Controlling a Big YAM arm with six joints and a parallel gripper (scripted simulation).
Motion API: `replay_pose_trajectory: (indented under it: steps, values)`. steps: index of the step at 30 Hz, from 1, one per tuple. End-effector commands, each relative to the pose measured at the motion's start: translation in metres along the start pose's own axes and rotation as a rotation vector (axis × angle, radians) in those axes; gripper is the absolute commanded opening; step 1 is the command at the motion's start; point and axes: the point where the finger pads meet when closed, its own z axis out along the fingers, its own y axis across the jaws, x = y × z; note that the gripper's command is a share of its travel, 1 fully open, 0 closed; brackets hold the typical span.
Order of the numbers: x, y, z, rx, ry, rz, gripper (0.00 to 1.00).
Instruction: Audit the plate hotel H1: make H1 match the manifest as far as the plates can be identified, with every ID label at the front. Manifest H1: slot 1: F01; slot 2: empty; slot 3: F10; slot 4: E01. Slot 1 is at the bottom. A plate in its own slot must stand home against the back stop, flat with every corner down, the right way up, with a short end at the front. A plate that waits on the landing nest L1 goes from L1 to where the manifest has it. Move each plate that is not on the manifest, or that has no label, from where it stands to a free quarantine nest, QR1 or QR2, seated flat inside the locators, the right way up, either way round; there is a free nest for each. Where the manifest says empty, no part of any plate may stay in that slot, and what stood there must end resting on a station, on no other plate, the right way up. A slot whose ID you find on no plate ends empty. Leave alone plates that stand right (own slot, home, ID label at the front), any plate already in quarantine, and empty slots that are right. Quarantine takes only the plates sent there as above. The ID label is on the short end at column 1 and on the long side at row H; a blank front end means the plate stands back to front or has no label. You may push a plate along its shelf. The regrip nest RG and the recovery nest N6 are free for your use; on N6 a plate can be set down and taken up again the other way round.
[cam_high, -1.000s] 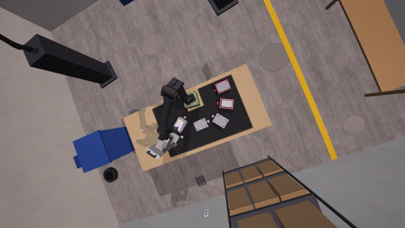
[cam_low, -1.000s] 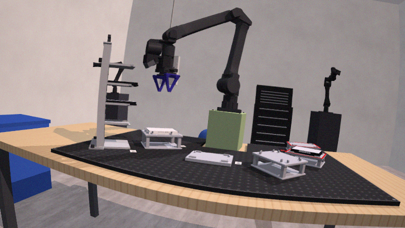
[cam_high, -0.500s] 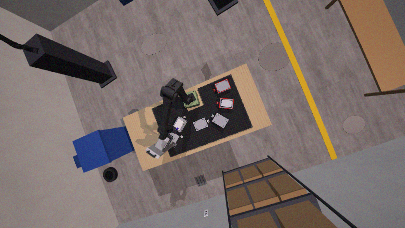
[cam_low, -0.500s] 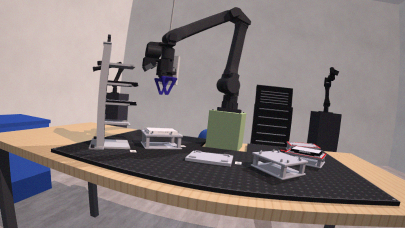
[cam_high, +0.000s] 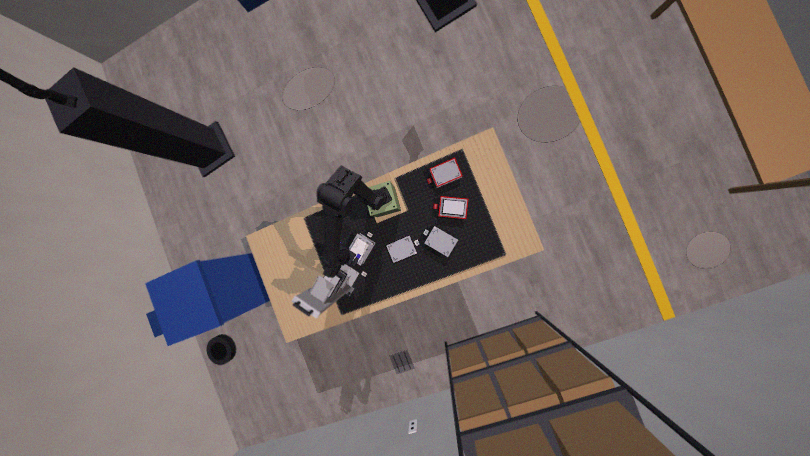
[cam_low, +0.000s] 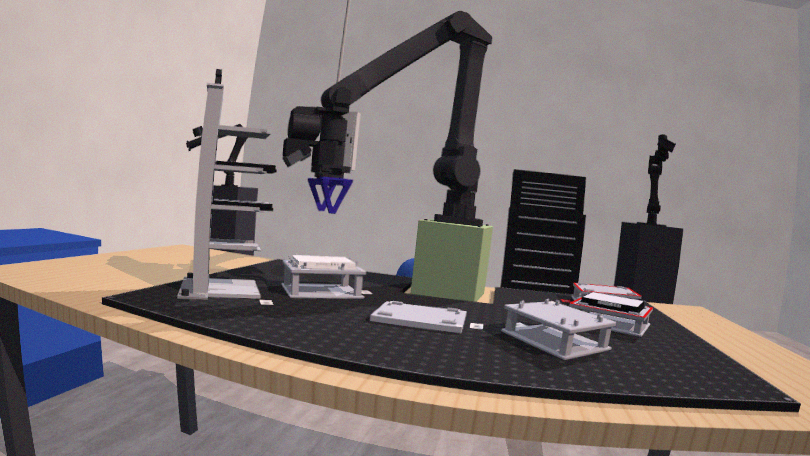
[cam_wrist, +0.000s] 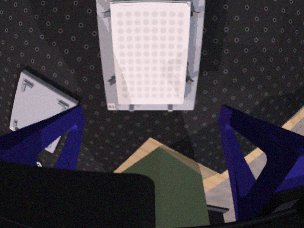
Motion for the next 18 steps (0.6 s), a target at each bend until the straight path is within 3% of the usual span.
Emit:
replay_pose_trajectory:
  steps: [1, 13, 16, 17, 18]
  values:
    - [-0.005, 0.004, 0.006, -0.001, -0.019, 0.004, 1.00]
    - [-0.004, 0.004, 0.047, -0.001, -0.018, 0.003, 1.00]
    - [-0.004, 0.004, 0.048, -0.001, -0.018, 0.004, 1.00]
    - [-0.016, 0.001, 0.036, -0.002, -0.045, 0.001, 1.00]
    - [-0.011, 0.004, 0.036, -0.003, -0.054, 0.004, 1.00]
